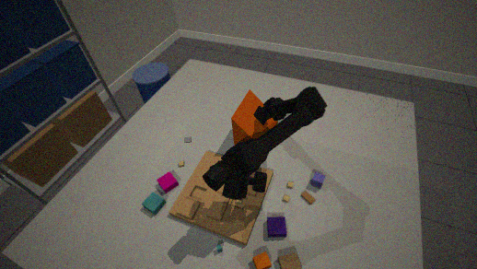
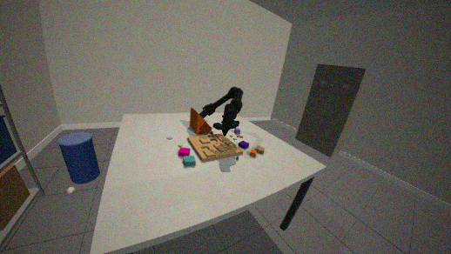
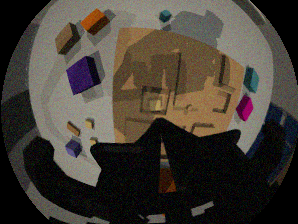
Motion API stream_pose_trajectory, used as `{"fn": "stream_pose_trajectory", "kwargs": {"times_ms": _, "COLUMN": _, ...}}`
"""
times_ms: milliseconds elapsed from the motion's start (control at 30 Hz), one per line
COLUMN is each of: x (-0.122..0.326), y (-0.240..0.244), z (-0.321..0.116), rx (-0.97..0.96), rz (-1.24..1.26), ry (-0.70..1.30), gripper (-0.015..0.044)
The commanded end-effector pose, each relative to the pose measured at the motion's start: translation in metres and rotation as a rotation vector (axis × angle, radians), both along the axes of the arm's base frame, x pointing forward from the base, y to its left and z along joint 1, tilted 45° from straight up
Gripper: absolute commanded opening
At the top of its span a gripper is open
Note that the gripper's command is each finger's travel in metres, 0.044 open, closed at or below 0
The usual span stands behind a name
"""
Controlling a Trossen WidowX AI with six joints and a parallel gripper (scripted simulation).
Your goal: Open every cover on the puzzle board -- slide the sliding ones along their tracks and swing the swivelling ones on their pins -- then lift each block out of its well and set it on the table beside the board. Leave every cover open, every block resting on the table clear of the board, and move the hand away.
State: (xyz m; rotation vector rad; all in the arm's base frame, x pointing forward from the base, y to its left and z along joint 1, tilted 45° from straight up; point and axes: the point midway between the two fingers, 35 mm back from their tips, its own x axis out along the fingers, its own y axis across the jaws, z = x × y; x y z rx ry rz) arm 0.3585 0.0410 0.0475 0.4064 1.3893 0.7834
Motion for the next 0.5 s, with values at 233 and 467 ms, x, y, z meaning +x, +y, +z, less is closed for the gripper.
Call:
{"fn": "stream_pose_trajectory", "kwargs": {"times_ms": 233, "x": -0.001, "y": 0.032, "z": -0.031, "rx": 0.008, "rz": 0.000, "ry": 0.009, "gripper": 0.0000}}
{"fn": "stream_pose_trajectory", "kwargs": {"times_ms": 467, "x": -0.001, "y": 0.036, "z": -0.034, "rx": 0.008, "rz": 0.000, "ry": 0.009, "gripper": 0.0000}}
